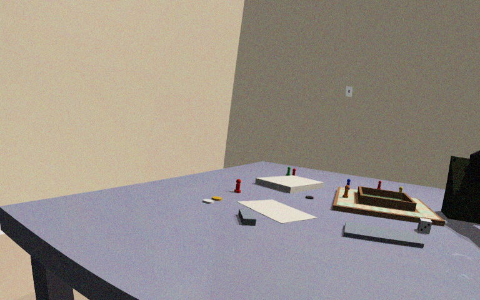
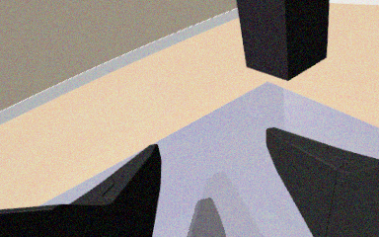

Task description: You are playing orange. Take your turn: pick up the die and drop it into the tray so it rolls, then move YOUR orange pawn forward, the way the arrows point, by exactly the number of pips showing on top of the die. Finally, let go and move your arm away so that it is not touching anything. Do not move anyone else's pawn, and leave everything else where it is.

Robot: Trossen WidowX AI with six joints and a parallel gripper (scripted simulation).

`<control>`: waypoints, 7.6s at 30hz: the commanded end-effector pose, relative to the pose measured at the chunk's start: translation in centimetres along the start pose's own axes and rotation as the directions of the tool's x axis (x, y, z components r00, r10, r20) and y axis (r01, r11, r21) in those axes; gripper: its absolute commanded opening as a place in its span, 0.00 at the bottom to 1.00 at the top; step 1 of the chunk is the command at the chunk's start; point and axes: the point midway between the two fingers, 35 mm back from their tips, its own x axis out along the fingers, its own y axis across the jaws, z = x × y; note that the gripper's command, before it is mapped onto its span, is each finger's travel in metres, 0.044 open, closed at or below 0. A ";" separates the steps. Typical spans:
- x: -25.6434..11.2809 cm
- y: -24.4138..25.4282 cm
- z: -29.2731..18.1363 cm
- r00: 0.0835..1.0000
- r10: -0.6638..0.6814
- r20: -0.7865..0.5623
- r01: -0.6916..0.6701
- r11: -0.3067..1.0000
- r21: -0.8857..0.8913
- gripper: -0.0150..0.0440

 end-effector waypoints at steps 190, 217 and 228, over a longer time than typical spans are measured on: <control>-78.7 23.0 -10.4 0.176 -0.104 -0.979 -0.891 -0.439 -0.114 0.25; -77.3 23.7 -11.9 -0.158 0.583 -0.797 -0.892 -0.431 -0.138 0.25; -78.1 20.8 -8.2 -0.197 0.600 -0.775 -0.891 -0.439 -0.113 0.25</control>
